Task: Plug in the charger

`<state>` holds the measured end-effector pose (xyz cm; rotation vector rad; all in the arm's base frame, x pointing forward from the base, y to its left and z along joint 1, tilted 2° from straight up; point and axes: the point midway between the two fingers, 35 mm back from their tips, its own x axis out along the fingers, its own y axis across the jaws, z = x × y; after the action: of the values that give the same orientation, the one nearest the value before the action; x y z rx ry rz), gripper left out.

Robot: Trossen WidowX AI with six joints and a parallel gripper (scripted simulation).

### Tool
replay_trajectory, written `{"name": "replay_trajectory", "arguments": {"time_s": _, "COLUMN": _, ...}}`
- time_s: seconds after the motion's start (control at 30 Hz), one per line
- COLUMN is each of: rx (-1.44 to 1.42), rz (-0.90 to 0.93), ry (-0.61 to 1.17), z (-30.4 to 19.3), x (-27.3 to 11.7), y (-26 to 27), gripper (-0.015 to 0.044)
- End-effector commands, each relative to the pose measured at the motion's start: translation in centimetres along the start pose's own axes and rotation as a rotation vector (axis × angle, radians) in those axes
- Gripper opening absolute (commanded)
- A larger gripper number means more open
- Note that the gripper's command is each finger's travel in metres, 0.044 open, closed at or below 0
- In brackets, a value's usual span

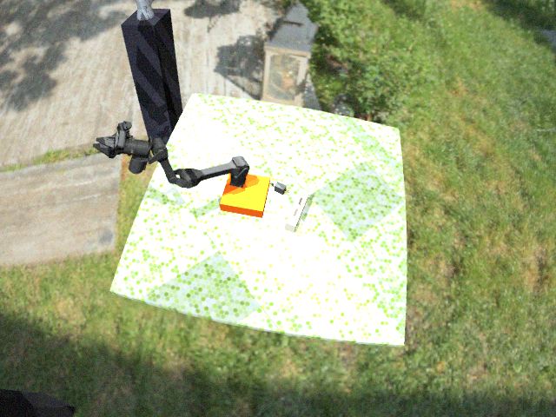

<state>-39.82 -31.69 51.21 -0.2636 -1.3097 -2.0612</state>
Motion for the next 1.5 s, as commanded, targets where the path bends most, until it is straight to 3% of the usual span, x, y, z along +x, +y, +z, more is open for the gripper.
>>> {"name": "replay_trajectory", "arguments": {"time_s": 0.0, "rx": 0.005, "rz": 0.005, "ry": -0.005, "z": 0.2, "x": 0.0, "y": 0.2, "gripper": 0.0426}}
{"name": "replay_trajectory", "arguments": {"time_s": 0.3, "rx": 0.213, "rz": 0.242, "ry": -0.197, "z": 9.5, "x": -3.1, "y": 7.6, "gripper": 0.044}}
{"name": "replay_trajectory", "arguments": {"time_s": 0.43, "rx": 0.313, "rz": 0.329, "ry": -0.184, "z": 10.6, "x": -4.5, "y": 9.8, "gripper": 0.044}}
{"name": "replay_trajectory", "arguments": {"time_s": 0.67, "rx": 0.453, "rz": 0.549, "ry": -0.283, "z": 16.8, "x": -9.2, "y": 15.1, "gripper": 0.044}}
{"name": "replay_trajectory", "arguments": {"time_s": 1.07, "rx": 0.671, "rz": 1.038, "ry": -0.371, "z": 26.1, "x": -22.0, "y": 23.7, "gripper": 0.044}}
{"name": "replay_trajectory", "arguments": {"time_s": 1.47, "rx": 0.785, "rz": 1.588, "ry": -0.288, "z": 30.4, "x": -38.4, "y": 29.3, "gripper": 0.044}}
